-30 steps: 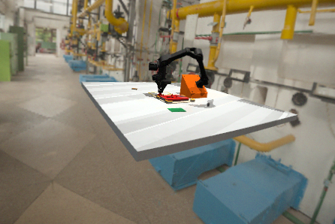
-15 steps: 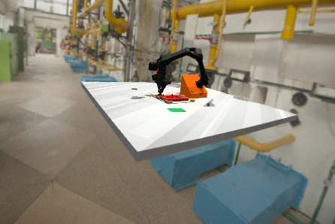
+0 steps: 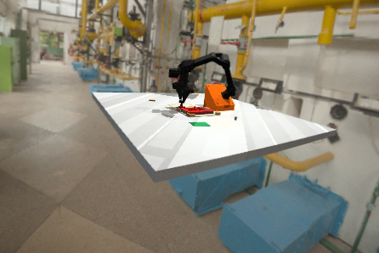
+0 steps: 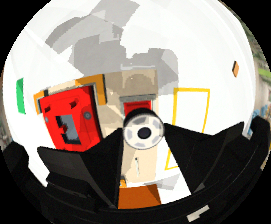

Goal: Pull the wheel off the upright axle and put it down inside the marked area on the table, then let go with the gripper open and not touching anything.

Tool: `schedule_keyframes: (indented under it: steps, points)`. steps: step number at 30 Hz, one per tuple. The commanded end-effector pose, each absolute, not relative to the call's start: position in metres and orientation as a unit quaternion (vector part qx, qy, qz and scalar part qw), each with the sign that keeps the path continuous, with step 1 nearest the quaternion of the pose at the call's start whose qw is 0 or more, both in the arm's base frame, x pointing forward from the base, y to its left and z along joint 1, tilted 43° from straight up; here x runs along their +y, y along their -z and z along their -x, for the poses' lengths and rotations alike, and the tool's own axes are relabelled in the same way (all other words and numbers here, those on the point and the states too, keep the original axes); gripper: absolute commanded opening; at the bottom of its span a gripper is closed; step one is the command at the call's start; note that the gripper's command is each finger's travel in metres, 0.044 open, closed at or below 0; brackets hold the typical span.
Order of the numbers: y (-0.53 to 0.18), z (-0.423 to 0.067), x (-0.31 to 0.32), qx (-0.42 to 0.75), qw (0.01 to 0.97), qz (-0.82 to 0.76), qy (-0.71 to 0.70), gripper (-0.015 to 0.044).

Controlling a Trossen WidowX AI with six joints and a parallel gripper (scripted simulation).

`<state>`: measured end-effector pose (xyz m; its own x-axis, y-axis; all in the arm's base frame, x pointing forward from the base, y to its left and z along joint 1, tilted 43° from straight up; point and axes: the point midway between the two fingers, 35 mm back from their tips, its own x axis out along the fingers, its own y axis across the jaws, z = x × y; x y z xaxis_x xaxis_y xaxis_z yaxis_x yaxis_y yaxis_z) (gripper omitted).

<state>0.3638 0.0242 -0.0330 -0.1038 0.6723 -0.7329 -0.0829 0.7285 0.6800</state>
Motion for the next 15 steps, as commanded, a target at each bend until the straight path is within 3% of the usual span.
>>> schedule_keyframes:
  steps: [1,15]
  points:
    - [0.0260,-0.3654,0.0154,0.676,0.640,-0.218,-0.294,0.0000]
    - [0.0225,-0.3656,0.0122,0.675,0.640,-0.219,-0.294,0.0000]
